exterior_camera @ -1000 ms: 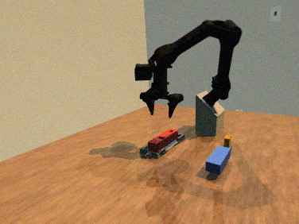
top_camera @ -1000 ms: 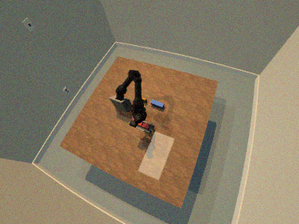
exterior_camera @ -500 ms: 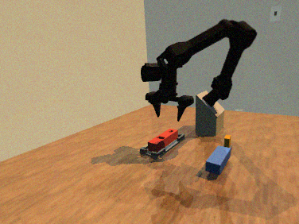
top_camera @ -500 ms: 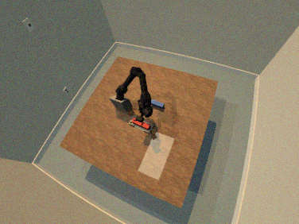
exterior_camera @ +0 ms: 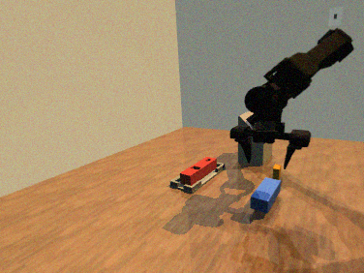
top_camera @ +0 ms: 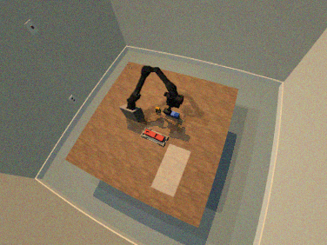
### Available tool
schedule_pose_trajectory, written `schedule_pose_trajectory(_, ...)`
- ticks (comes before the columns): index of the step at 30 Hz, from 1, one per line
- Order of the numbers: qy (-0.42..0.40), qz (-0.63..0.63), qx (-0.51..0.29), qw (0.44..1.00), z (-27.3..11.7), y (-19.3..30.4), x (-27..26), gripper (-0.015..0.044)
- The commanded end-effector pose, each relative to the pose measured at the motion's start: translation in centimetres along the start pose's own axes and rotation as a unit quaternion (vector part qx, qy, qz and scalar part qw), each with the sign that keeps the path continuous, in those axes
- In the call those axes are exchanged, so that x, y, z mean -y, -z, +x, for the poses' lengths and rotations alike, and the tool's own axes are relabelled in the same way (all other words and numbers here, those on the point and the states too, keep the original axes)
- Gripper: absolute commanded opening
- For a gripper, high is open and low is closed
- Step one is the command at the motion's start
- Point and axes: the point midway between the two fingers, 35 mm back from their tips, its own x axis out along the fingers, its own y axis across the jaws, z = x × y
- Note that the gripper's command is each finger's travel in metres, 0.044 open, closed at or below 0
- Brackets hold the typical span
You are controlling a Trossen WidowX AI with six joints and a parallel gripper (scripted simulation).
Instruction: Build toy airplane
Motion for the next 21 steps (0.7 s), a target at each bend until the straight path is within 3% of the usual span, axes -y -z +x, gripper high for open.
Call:
schedule_pose_trajectory(1, -0.004, 0.016, 0.000, 1.000, 0.0, 0.1, -0.5, 0.0440)
schedule_pose_trajectory(6, -0.005, 0.016, 0.000, 1.000, 3.2, 0.1, -0.5, 0.0440)
schedule_pose_trajectory(21, -0.005, 0.016, 0.000, 1.000, 5.6, 0.1, -0.5, 0.0440)
